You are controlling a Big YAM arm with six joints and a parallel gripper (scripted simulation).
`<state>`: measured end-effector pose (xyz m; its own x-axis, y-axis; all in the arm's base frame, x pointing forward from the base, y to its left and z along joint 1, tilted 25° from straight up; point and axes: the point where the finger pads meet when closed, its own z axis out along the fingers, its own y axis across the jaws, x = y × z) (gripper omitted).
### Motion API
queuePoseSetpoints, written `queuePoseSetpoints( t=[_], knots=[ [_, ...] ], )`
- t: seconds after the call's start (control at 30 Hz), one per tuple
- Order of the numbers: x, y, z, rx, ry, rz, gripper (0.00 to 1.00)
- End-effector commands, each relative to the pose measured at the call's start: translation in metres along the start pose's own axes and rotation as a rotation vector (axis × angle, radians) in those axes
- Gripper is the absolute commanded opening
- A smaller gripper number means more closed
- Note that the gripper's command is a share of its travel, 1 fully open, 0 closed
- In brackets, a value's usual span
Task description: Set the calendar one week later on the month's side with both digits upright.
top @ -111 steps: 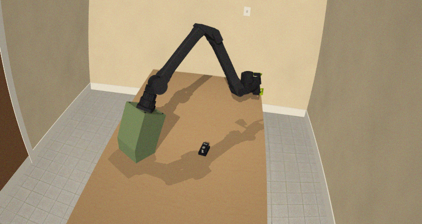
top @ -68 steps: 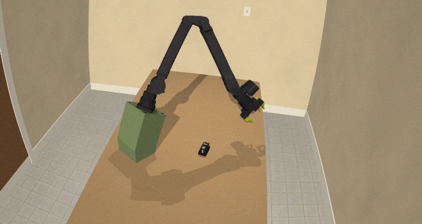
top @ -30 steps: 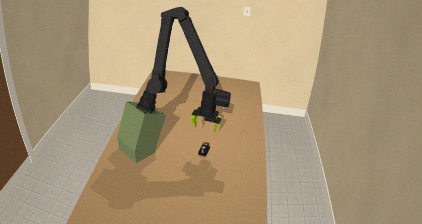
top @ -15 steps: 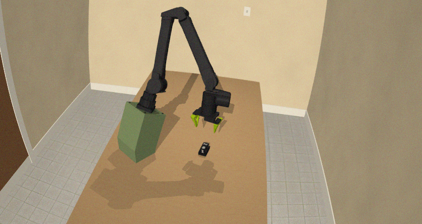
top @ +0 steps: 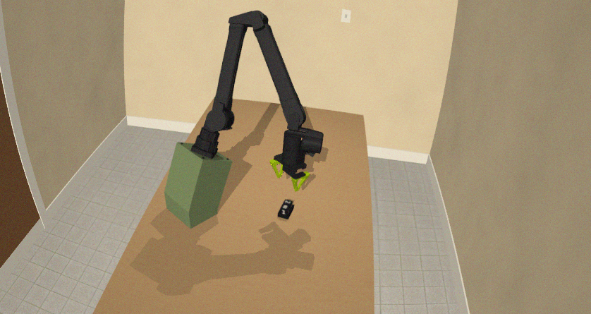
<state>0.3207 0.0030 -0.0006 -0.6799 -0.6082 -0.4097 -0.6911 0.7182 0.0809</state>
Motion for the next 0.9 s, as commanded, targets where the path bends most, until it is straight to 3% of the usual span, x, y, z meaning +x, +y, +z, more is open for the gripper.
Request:
queuePoseSetpoints(
  t=[0.0, 0.13, 0.23, 0.3, 0.73, 0.8, 0.87],
  knots=[
    [-0.003, 0.002, 0.006, 0.004, 0.001, 0.187, 1.00],
    [-0.003, 0.002, 0.008, 0.004, 0.000, 0.322, 1.00],
    [-0.003, 0.002, 0.009, 0.004, 0.000, 0.340, 1.00],
    [-0.003, 0.002, 0.011, 0.004, 0.000, 0.464, 1.00],
    [-0.003, 0.001, 0.019, 0.005, 0.000, 0.894, 1.00],
    [-0.003, 0.001, 0.019, 0.005, 0.000, 0.894, 1.00],
    [-0.003, 0.001, 0.021, 0.005, -0.001, 1.004, 1.00]
  ],
)
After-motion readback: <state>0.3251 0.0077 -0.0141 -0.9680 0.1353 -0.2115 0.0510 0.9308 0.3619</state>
